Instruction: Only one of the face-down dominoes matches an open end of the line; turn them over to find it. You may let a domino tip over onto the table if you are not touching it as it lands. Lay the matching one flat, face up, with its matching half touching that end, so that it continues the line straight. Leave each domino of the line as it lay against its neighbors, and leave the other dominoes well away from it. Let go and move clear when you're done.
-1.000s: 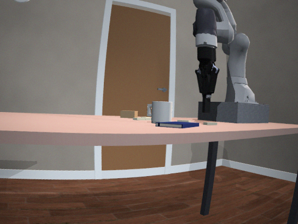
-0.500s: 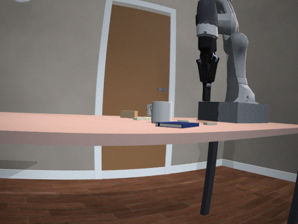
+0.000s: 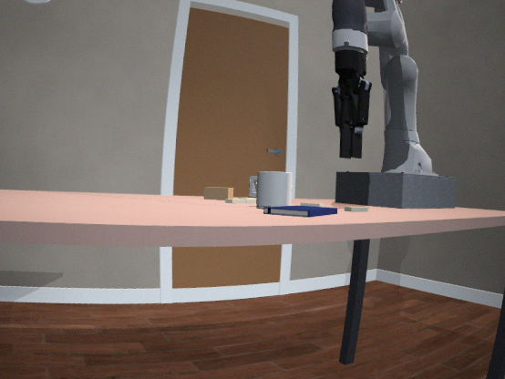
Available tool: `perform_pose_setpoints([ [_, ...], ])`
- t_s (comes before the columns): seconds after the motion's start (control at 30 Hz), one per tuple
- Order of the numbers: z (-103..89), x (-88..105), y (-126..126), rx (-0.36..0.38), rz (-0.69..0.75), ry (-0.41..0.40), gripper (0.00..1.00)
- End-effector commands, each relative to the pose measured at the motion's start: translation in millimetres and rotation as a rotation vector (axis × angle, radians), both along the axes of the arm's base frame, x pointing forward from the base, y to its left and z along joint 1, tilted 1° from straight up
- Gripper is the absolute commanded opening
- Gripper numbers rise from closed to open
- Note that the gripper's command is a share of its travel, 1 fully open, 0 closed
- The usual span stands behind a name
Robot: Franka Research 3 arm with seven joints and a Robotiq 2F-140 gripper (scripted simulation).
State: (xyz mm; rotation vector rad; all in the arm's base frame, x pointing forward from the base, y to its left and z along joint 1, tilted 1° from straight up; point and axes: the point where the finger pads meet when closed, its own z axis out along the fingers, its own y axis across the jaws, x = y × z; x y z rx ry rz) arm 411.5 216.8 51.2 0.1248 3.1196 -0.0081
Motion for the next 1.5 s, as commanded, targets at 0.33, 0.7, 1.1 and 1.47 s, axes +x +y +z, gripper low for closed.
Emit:
perform_pose_setpoints([
  [0.33, -0.5, -3.3, -1.4, 0.005, 0.055, 0.01, 1.0],
  [0.7, -0.5, -3.3, -1.4, 0.005, 0.055, 0.01, 1.0],
  [1.1, -17.2, -8.3, -2.7, 0.002, 0.047, 0.006, 1.0],
  [1.47, -45.6, -23.6, -1.7, 0.005, 0.054, 0.011, 0.33],
])
